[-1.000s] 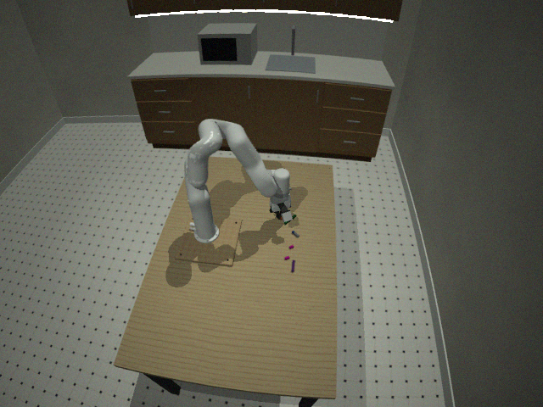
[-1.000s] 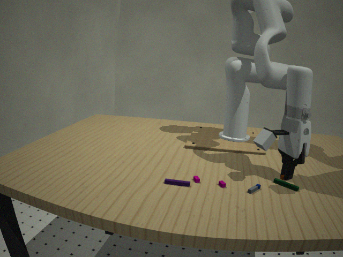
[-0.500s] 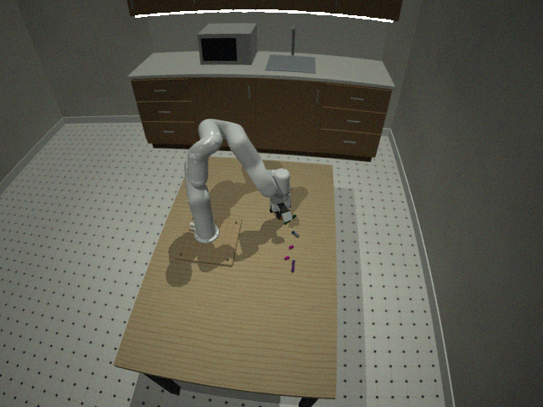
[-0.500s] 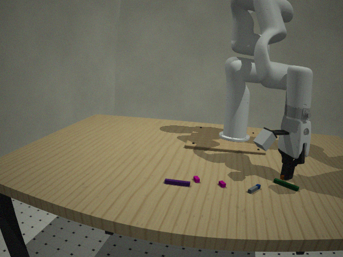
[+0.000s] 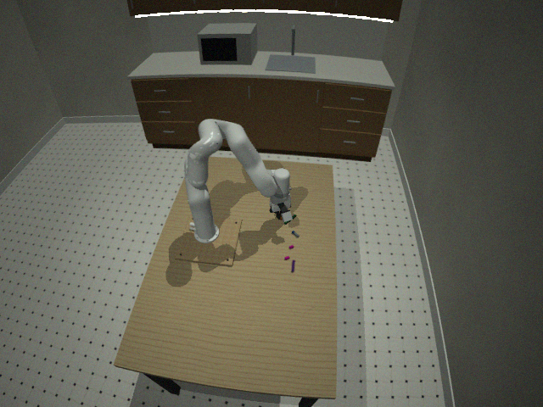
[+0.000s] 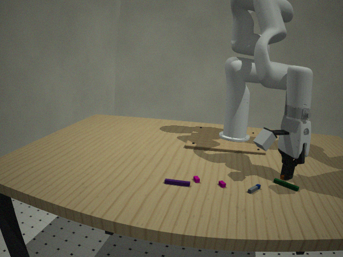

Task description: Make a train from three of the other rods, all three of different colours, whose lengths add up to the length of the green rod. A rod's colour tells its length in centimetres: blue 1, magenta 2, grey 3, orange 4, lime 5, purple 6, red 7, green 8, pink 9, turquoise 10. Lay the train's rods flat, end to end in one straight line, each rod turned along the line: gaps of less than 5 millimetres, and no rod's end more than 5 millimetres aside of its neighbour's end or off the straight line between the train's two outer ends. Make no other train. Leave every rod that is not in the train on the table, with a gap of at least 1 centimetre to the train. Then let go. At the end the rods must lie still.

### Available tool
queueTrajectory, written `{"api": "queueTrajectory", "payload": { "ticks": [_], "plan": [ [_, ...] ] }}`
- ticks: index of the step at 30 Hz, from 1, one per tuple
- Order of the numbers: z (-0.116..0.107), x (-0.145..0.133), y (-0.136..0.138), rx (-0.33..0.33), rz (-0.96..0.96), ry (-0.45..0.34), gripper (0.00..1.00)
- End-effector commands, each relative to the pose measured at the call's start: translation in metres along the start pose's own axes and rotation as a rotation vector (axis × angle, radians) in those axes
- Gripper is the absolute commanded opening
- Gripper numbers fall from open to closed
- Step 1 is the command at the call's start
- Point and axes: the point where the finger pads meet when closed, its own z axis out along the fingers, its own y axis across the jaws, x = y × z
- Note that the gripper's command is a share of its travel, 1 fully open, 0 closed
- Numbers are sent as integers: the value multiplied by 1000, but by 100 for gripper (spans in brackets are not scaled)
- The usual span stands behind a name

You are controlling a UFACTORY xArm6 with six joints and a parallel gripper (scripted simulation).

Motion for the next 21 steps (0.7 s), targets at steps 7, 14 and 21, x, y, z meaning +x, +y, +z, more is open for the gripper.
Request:
{"api": "queueTrajectory", "payload": {
  "ticks": [7,14,21],
  "plan": [
    [-17,0,-1,4,0,0,4],
    [-67,0,-1,4,0,0,4],
    [-99,0,-1,4,0,0,4]
  ]
}}
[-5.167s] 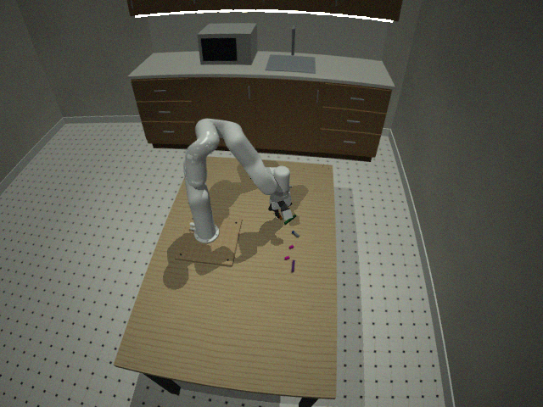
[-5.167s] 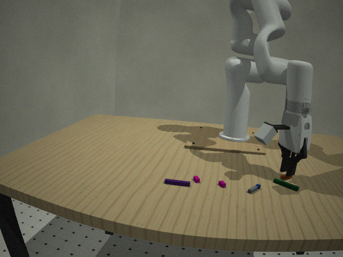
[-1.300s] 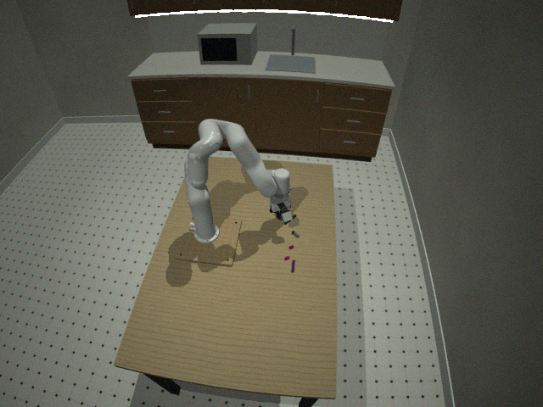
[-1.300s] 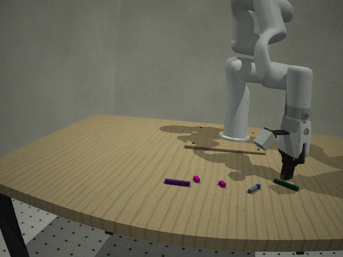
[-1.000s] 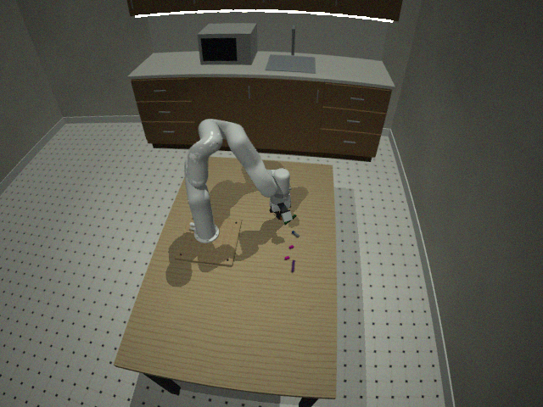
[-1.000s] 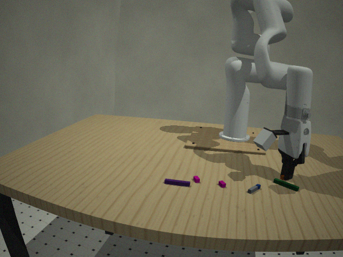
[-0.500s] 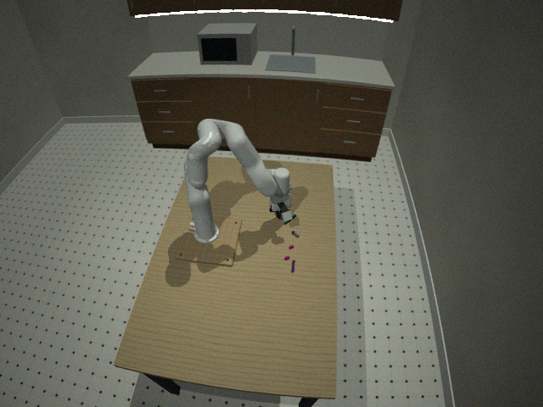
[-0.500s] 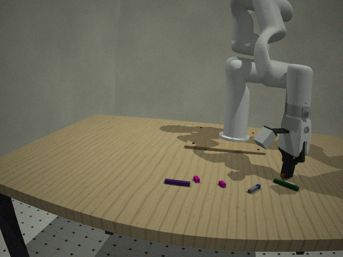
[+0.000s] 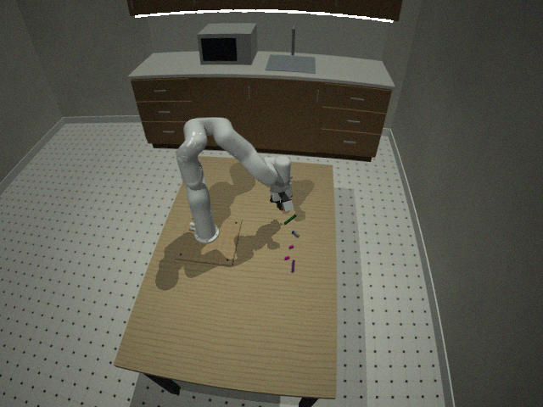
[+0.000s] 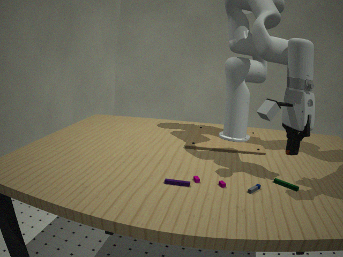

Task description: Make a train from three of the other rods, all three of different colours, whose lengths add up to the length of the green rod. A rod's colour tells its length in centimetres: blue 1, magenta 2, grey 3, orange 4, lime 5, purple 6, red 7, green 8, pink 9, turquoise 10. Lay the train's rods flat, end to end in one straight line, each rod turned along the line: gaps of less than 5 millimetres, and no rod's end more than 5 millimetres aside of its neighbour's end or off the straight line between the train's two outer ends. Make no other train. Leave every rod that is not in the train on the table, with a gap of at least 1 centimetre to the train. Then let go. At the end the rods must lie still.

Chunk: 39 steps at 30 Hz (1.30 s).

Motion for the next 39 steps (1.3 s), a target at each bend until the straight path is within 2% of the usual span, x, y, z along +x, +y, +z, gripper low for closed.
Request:
{"api": "queueTrajectory", "payload": {
  "ticks": [1,13,17,19,21,34,36,39],
  "plan": [
    [-26,0,1,-2,0,0,4],
    [-28,0,1,-2,-1,0,4],
    [-29,20,-9,-2,-55,0,4],
    [-29,20,-9,-2,-55,0,4],
    [-30,46,-21,-2,-122,0,4],
    [-30,125,-41,-2,-306,0,4],
    [-30,125,-41,-2,-306,0,4],
    [-29,155,-45,-2,-371,-1,4]
  ]
}}
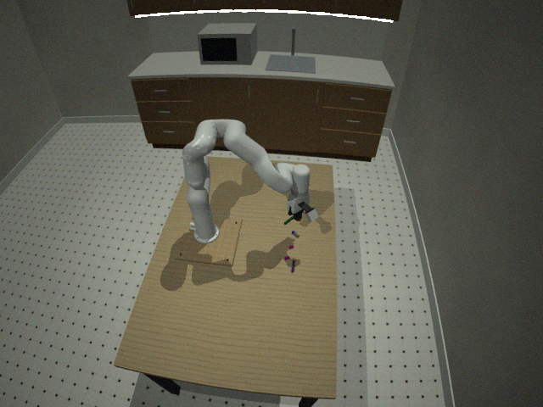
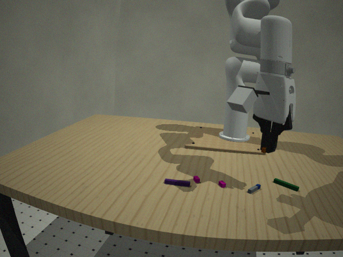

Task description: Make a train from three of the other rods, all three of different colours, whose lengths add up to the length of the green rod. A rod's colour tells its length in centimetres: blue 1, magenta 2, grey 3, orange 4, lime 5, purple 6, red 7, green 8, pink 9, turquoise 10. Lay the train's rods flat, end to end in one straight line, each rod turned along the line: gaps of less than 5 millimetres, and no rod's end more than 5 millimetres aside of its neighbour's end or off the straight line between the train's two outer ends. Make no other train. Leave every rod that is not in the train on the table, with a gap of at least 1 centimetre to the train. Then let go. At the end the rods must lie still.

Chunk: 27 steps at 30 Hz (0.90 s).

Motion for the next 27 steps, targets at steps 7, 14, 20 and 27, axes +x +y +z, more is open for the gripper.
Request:
{"api": "queueTrajectory", "payload": {
  "ticks": [7,14,20,27],
  "plan": [
    [2,54,6,4,-121,-16,4],
    [2,54,6,4,-121,-16,4],
    [3,54,6,4,-121,-16,4],
    [17,54,6,4,-121,-16,4]
  ]
}}
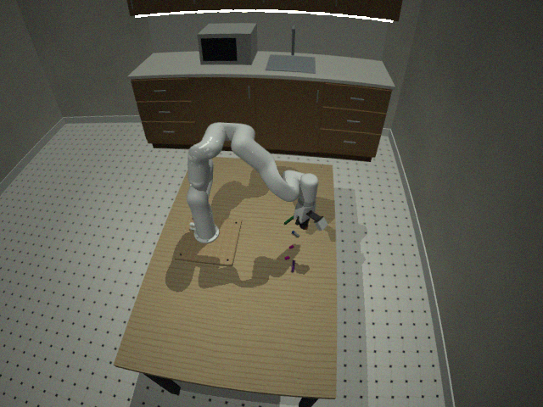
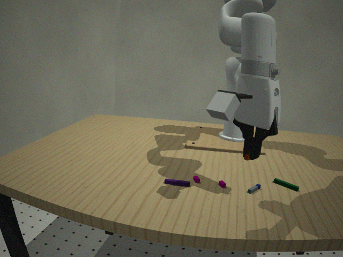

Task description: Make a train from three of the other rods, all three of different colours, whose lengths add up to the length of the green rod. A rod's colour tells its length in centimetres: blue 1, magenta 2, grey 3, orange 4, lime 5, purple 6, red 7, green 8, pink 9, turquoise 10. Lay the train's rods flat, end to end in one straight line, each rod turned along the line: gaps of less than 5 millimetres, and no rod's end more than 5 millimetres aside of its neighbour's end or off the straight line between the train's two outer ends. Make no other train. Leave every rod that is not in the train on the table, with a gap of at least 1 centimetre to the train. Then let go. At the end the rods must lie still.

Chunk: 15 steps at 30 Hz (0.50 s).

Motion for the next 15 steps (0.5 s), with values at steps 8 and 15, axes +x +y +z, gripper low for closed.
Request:
{"api": "queueTrajectory", "payload": {
  "ticks": [8,15],
  "plan": [
    [32,1,-1,2,0,3,4],
    [62,1,-1,2,0,3,4]
  ]
}}
